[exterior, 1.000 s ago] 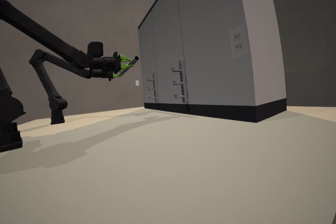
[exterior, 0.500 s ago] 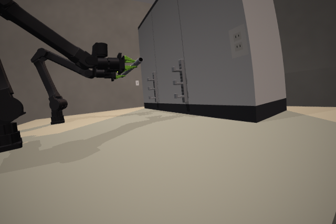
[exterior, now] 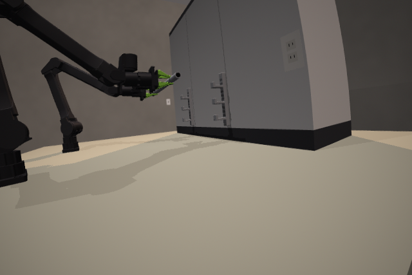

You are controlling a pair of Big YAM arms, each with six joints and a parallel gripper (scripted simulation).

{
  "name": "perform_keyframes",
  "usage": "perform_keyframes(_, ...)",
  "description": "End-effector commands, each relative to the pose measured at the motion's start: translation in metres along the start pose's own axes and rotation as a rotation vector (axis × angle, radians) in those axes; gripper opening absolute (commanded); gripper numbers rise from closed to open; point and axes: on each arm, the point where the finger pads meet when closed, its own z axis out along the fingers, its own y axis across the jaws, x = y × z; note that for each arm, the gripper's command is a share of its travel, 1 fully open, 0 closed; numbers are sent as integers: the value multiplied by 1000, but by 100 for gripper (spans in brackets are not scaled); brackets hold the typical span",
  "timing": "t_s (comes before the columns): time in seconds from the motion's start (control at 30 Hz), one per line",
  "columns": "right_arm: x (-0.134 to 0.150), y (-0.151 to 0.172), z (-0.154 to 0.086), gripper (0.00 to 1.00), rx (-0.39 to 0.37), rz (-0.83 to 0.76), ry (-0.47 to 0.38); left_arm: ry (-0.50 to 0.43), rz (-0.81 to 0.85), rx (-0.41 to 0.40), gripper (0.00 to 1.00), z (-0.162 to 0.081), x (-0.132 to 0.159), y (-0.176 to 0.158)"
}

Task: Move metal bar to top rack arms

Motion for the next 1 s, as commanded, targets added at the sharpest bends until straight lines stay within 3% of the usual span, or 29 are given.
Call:
perform_keyframes(0.0, 7, -61, 24, 0, 120, 25, 26, 14, -25, -104, 0, 19, 3, 51)
perform_keyframes(0.97, 9, -65, 66, 0, 120, 25, 26, 14, -25, -104, 0, 60, 2, 55)
